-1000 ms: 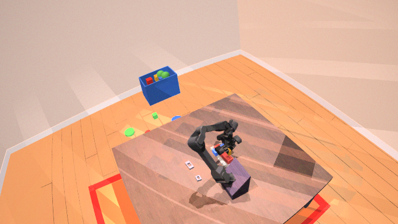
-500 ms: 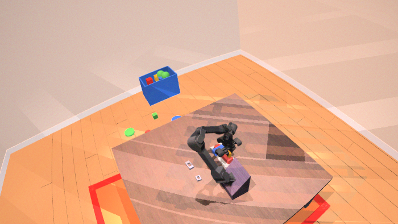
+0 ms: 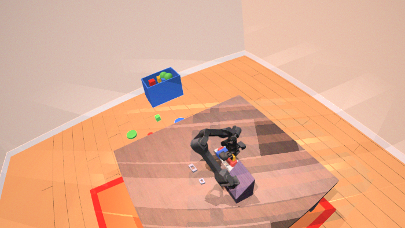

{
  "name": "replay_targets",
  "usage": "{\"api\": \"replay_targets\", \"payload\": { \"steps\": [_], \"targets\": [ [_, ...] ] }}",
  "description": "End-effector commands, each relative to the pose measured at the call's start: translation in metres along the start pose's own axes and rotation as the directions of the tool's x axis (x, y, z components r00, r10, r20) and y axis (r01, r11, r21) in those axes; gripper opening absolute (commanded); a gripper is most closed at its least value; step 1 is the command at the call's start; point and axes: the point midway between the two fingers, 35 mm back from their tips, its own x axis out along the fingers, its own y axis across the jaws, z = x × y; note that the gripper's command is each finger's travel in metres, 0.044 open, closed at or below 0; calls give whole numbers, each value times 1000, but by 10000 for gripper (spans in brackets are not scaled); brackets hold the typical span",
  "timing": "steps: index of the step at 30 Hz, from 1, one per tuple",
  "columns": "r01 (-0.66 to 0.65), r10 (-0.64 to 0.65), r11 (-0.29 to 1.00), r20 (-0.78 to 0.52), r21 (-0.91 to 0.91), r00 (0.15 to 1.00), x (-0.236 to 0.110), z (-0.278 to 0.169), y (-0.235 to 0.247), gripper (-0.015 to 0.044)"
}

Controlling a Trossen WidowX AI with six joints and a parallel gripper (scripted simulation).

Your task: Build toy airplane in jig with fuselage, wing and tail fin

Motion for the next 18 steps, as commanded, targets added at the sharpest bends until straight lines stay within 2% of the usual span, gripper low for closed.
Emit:
{"api": "replay_targets", "payload": {
  "steps": [1, 8, 12, 14, 17, 18],
  "targets": [
    [-2, 2, 1000, 2, 3, 1000, 1, 0, -1, 66],
    [1, -1, 1000, 1, -1, 1000, 0, 0, 0, 78],
    [1, -1, 1000, 1, -1, 1000, 0, 0, 0, 52],
    [1, -1, 1000, 1, -1, 1000, 0, 0, 0, 0],
    [1, -1, 1000, 1, -1, 1000, 0, 0, 0, 0],
    [1, -1, 1000, 1, -1, 1000, 0, 0, 0, 26]
  ]
}}
